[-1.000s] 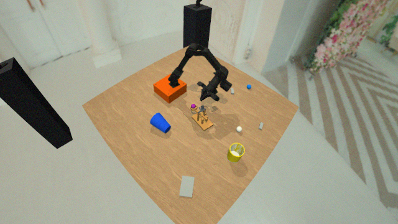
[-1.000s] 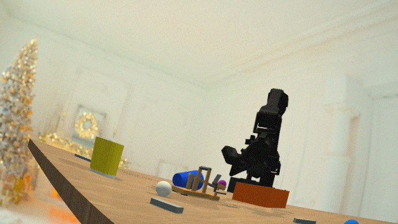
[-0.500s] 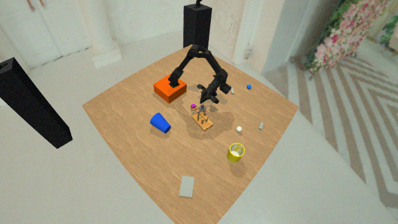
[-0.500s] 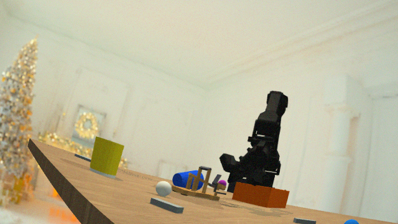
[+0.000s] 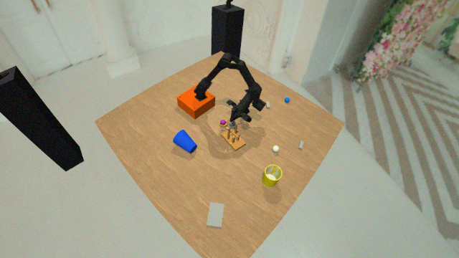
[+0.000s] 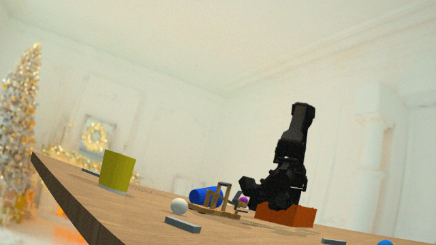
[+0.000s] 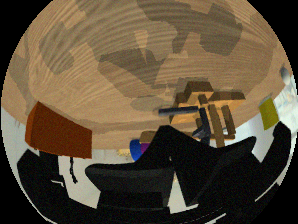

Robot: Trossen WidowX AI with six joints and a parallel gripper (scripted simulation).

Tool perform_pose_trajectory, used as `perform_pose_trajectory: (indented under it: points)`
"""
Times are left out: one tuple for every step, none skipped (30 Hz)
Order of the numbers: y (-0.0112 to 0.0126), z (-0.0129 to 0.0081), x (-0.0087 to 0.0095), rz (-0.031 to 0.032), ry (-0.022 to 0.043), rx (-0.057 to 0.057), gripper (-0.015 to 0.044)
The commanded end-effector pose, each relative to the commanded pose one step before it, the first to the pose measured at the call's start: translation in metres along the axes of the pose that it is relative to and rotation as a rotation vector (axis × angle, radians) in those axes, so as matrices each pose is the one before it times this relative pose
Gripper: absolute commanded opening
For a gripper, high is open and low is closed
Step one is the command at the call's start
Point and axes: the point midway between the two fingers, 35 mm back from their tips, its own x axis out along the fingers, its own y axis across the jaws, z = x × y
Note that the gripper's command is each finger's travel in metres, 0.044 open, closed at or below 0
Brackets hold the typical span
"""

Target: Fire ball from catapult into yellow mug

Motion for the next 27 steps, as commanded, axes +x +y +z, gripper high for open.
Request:
perform_pose_trajectory:
  points:
    - [0.00083, 0.00420, 0.00641, -0.00109, 0.00671, -0.0068, 0.0000]
    - [0.00020, 0.00104, 0.00124, 0.00002, 0.00002, 0.0000, 0.0000]
    - [0.00021, 0.00104, 0.00124, 0.00002, 0.00002, 0.0000, 0.0000]
    - [0.00022, 0.00103, 0.00124, 0.00002, 0.00002, 0.0000, 0.0000]
    - [0.00022, 0.00103, 0.00124, 0.00002, 0.00002, 0.0000, 0.0000]
    - [0.00023, 0.00102, 0.00124, 0.00002, 0.00002, 0.0000, 0.0000]
    - [0.00024, 0.00102, 0.00125, 0.00002, 0.00002, 0.0000, 0.0000]
    - [0.00024, 0.00101, 0.00124, 0.00002, 0.00002, 0.0000, 0.0000]
    - [0.00020, 0.00081, 0.00101, 0.00002, 0.00002, 0.0000, 0.0000]
    - [0.00012, 0.00049, 0.00060, 0.00001, 0.00001, 0.0000, 0.0000]
    - [0.00009, 0.00160, 0.00181, -0.00001, 0.00003, 0.0000, 0.0000]
    - [0.00036, 0.00473, 0.00545, -0.00002, 0.00009, -0.0001, 0.0000]
    - [0.00048, 0.00453, 0.00535, -0.00001, 0.00009, -0.0001, 0.0000]
    - [0.00021, 0.00164, 0.00197, 0.00000, 0.00004, -0.0001, 0.0000]
    - [0.00000, 0.00000, 0.00000, 0.00000, 0.00000, 0.0000, 0.0000]
    - [0.00000, 0.00000, 0.00000, 0.00000, 0.00000, 0.0000, 0.0000]
    - [0.00000, 0.00000, 0.00000, 0.00000, 0.00000, 0.0000, 0.0000]
    - [-0.00054, -0.00048, -0.00264, -0.00020, -0.00047, 0.0002, 0.0000]
    - [-0.00148, -0.00156, -0.00798, -0.00058, -0.00138, 0.0006, 0.0000]
    - [-0.00201, -0.00295, -0.01345, -0.00087, -0.00214, 0.0011, 0.0000]
    - [-0.00171, -0.00435, -0.01707, -0.00095, -0.00240, 0.0013, 0.0000]
    - [-0.00080, -0.00509, -0.01727, -0.00080, -0.00209, 0.0013, 0.0000]
    - [0.00012, -0.00584, -0.01732, -0.00065, -0.00175, 0.0013, 0.0000]
    - [0.00104, -0.00660, -0.01729, -0.00052, -0.00141, 0.0013, 0.0000]
    - [0.00163, -0.00637, -0.01493, -0.00035, -0.00094, 0.0012, 0.0000]
    - [0.00170, -0.00528, -0.01134, -0.00021, -0.00054, 0.0009, 0.0000]
    - [0.00181, -0.00490, -0.00982, -0.00016, -0.00035, 0.0008, 0.0000]
